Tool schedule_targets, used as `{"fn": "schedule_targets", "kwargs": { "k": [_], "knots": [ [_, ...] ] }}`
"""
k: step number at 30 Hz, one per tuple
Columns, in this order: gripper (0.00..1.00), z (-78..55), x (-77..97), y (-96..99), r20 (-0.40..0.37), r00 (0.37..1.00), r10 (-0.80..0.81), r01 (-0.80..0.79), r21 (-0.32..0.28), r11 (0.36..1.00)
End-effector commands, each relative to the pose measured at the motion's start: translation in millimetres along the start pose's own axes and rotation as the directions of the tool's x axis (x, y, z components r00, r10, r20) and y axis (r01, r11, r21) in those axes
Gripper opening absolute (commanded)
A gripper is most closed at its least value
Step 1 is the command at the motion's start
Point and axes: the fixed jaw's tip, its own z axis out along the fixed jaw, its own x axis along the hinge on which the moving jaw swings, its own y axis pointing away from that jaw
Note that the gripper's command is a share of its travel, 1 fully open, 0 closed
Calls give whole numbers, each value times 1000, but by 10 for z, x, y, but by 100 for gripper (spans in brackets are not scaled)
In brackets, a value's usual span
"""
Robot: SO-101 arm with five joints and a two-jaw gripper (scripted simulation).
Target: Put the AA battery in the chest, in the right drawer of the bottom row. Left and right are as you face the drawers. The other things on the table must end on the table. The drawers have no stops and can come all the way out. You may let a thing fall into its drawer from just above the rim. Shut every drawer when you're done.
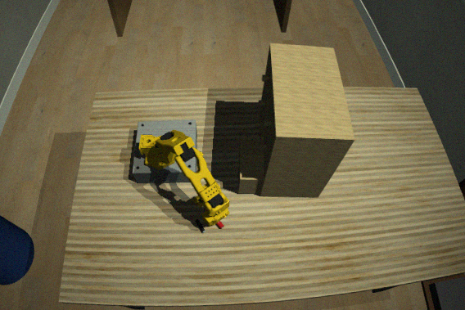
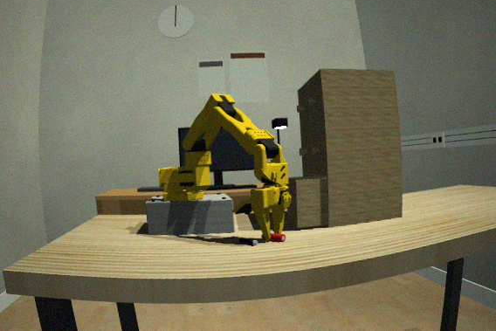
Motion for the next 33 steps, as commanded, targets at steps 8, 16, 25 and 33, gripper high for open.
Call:
{"fn": "schedule_targets", "kwargs": {
  "k": [8, 16, 25, 33],
  "knots": [
    [7, 26, 10, 0, -3, 1000, 2, -2, 1, 1000],
    [3, 26, 10, 0, -3, 1000, 2, -2, 1, 1000],
    [0, 26, 10, 0, -3, 1000, 2, -2, 1, 1000],
    [0, 26, 10, 0, -3, 1000, 2, -2, 1, 1000]
  ]
}}
